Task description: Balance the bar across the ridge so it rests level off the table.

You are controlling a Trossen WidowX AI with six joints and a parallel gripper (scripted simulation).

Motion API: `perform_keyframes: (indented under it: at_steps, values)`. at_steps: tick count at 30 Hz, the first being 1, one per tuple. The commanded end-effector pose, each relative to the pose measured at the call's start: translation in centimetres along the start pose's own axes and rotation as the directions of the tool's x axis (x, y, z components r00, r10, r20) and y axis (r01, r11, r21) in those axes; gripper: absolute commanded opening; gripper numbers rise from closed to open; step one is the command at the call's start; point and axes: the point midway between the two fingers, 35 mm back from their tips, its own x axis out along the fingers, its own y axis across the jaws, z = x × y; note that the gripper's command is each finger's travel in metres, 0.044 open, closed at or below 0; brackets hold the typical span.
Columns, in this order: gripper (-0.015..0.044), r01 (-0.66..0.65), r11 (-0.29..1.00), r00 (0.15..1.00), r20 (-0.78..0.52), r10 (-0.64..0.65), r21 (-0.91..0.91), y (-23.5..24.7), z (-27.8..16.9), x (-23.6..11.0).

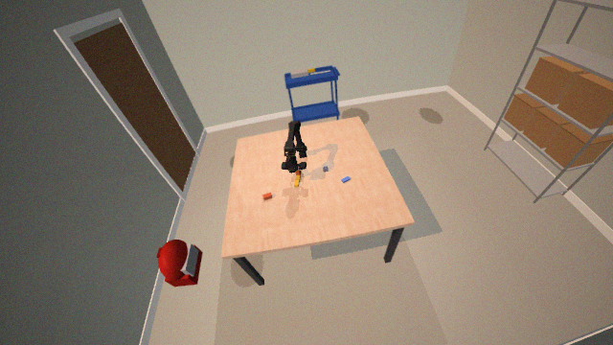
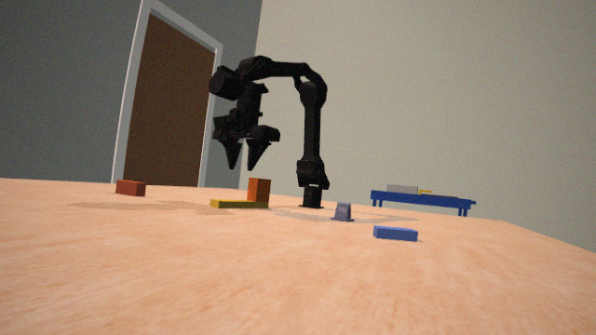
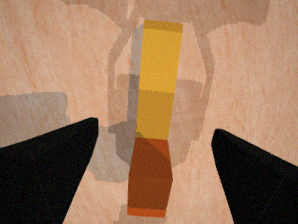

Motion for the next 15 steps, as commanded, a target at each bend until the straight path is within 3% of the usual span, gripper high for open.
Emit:
perform_keyframes:
  at_steps: [1,6,15]
  values:
    - [0.0315,0.005,1.000,1.000,-0.017,-0.005,-0.003,-0.1,-0.4,2.7]
    - [0.0315,0.005,1.000,1.000,-0.017,-0.005,-0.003,-0.1,-0.9,5.7]
    - [0.0315,0.005,1.000,1.000,-0.017,-0.005,-0.003,-0.1,-0.9,6.3]
